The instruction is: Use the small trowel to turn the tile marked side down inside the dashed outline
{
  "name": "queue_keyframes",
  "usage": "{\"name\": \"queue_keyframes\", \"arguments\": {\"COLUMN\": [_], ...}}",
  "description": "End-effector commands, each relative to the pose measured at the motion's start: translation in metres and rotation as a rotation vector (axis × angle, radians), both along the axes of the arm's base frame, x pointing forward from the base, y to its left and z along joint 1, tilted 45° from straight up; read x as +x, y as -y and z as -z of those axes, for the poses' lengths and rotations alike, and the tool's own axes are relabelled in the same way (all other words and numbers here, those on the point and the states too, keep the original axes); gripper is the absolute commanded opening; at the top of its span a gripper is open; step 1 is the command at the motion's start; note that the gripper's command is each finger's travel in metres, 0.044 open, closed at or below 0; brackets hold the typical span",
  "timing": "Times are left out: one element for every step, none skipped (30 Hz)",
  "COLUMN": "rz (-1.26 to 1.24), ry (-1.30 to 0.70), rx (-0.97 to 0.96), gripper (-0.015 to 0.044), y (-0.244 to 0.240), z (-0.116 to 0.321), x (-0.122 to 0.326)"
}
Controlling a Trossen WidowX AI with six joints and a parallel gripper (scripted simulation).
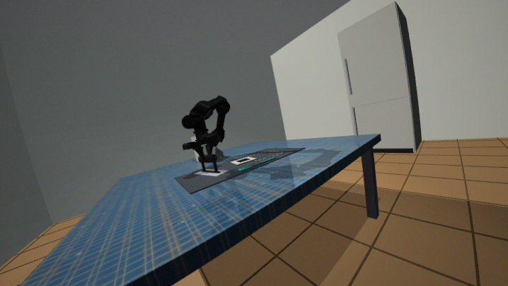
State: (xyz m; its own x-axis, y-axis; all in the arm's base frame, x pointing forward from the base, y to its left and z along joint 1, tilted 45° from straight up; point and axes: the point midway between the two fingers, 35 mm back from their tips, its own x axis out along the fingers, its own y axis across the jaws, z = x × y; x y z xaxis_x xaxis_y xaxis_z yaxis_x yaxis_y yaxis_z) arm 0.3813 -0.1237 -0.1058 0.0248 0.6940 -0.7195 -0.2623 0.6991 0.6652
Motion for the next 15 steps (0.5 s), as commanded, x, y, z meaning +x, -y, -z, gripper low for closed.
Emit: {"name": "queue_keyframes", "arguments": {"rz": [0.004,0.004,0.004,0.004,0.004,0.004,0.004,0.004,0.004,0.004,0.004,0.001,-0.01,-0.027,-0.048], "ry": [0.0,0.0,0.0,0.0,0.0,0.0,0.0,0.0,0.0,0.0,0.0,0.003,0.013,0.029,0.049], "rx": [0.003,0.003,0.003,0.003,0.003,0.003,0.003,0.003,0.003,0.003,0.003,0.003,0.003,0.002,0.002], "gripper": [0.013,0.013,0.013,0.013,0.013,0.013,0.013,0.013,0.013,0.013,0.013,0.013,0.013,0.013,0.013], "y": [-0.0006,-0.0006,-0.0006,-0.0006,-0.0006,-0.0006,-0.0006,-0.0006,-0.0006,-0.0006,-0.0006,-0.0006,-0.0006,-0.0006,-0.0007], "z": [0.0003,0.0003,0.0003,0.0003,0.0003,0.0003,0.0003,0.0003,0.0003,0.0003,0.0003,0.0003,0.0003,0.0003,0.0003], "x": [0.0003,0.0003,0.0003,0.0003,0.0003,0.0003,0.0003,0.0003,0.0003,0.0003,0.0003,0.0003,0.0003,0.0003,0.0003]}}
